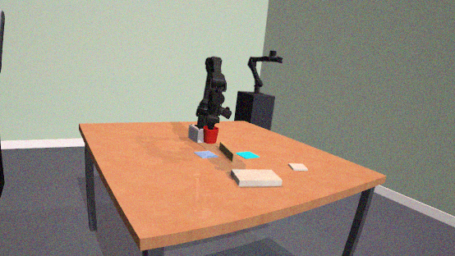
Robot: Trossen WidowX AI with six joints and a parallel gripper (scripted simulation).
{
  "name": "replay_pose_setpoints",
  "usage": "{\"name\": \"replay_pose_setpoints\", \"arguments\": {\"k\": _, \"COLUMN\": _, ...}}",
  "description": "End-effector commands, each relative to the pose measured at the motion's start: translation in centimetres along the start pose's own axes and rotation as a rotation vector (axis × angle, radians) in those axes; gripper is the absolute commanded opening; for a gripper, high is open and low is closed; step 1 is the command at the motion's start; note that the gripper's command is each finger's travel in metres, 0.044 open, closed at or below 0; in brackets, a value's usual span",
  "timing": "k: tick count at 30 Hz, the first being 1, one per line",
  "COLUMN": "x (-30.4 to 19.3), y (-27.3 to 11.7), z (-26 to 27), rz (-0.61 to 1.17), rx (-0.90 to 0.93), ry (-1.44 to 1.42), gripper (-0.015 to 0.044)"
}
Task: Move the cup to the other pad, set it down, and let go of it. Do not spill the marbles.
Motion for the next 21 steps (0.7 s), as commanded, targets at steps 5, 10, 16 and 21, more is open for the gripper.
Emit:
{"name": "replay_pose_setpoints", "arguments": {"k": 5, "x": 1.4, "y": -0.1, "z": 0.2, "rz": -0.003, "rx": -0.001, "ry": 0.003, "gripper": 0.0000}}
{"name": "replay_pose_setpoints", "arguments": {"k": 10, "x": 2.3, "y": -0.1, "z": 0.3, "rz": -0.004, "rx": -0.001, "ry": 0.002, "gripper": 0.0000}}
{"name": "replay_pose_setpoints", "arguments": {"k": 16, "x": 3.4, "y": -0.1, "z": 0.5, "rz": -0.006, "rx": -0.001, "ry": 0.002, "gripper": 0.0000}}
{"name": "replay_pose_setpoints", "arguments": {"k": 21, "x": 4.3, "y": -0.1, "z": 0.6, "rz": -0.007, "rx": -0.001, "ry": 0.002, "gripper": 0.0000}}
Point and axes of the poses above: the point midway between the two fingers, 35 mm back from their tips, its own y axis out along the fingers, its own z axis across the jaws, x = y × z, the point moved 5 cm from there along -y, back along the fingers, and after that the axes turned 5 degrees about -y, right-handed, at the moved point
